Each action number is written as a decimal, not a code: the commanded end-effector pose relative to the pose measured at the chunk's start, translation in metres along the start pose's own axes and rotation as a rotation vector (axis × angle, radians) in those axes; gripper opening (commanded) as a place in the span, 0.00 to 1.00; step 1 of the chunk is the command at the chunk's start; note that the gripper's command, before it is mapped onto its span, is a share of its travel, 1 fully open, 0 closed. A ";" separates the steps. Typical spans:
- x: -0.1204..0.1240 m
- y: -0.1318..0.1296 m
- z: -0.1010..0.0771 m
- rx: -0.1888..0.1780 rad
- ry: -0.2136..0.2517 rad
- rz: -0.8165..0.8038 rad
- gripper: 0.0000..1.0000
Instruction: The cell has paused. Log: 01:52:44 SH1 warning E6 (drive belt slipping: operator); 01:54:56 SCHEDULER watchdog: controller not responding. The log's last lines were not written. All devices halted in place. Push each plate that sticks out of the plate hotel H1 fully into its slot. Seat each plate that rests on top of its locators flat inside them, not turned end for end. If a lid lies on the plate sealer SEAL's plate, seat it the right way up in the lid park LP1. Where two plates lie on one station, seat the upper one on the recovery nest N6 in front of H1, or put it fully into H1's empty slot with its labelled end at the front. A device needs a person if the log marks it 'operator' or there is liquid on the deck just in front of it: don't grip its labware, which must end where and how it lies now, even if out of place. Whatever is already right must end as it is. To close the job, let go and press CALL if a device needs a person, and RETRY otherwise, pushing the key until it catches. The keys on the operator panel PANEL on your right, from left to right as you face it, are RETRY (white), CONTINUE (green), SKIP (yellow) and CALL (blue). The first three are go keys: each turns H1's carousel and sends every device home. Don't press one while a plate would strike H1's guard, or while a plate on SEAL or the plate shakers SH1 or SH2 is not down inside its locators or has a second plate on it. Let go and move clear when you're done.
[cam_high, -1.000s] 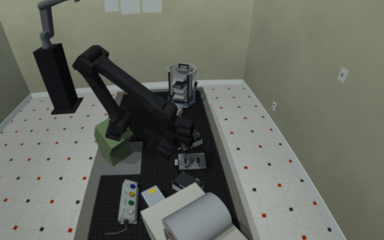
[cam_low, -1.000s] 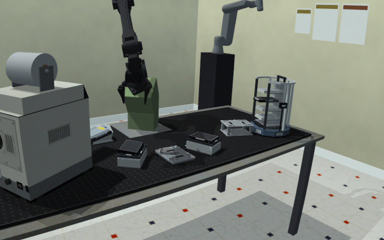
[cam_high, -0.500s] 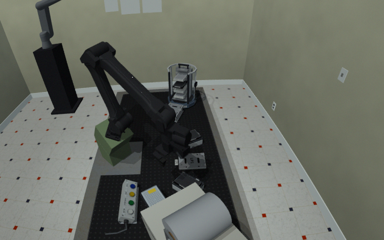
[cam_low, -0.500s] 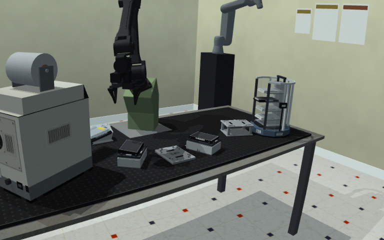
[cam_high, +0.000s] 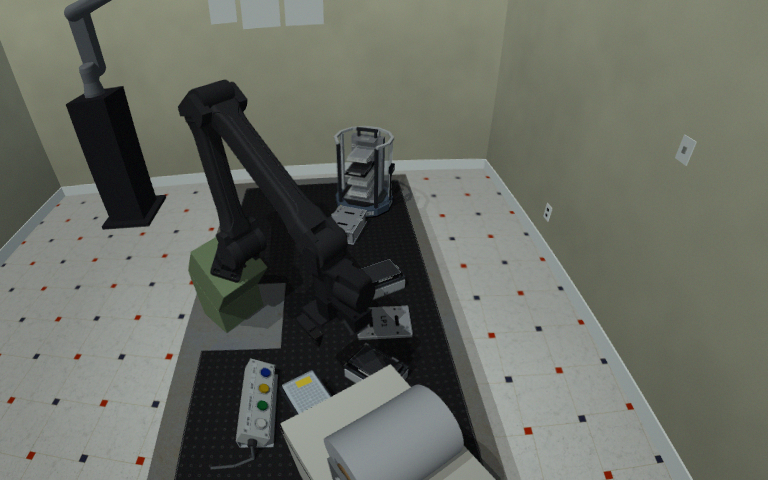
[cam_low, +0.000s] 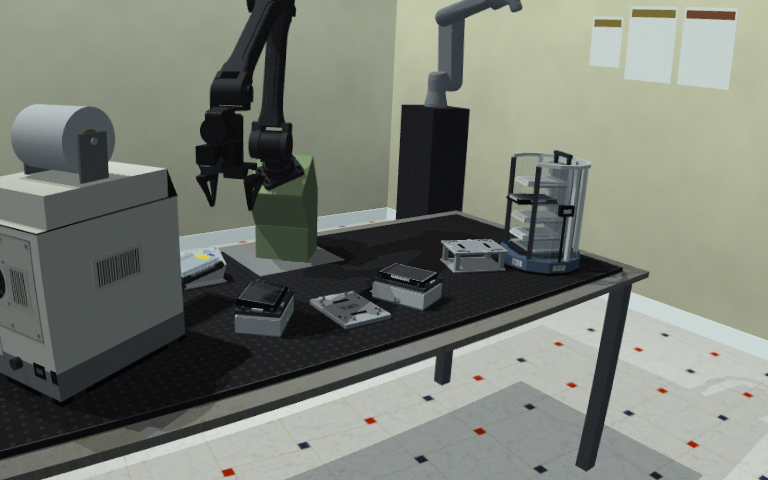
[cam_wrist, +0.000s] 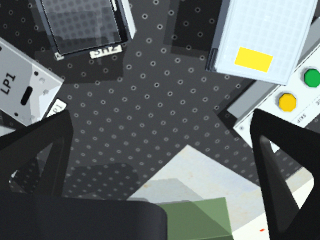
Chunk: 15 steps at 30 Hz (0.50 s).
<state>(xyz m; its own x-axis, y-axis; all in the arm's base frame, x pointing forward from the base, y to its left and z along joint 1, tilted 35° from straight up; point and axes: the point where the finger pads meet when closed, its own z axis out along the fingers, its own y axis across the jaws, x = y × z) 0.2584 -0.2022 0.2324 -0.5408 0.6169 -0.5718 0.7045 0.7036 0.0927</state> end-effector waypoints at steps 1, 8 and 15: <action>-0.033 -0.009 -0.009 0.004 -0.046 -0.025 1.00; -0.043 -0.031 -0.009 0.008 -0.042 -0.027 1.00; -0.049 -0.047 -0.009 0.010 -0.035 -0.028 1.00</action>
<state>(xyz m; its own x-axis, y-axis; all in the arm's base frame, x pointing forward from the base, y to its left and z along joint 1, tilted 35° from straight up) 0.2431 -0.2429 0.2416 -0.5379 0.6172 -0.5743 0.7067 0.7015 0.0920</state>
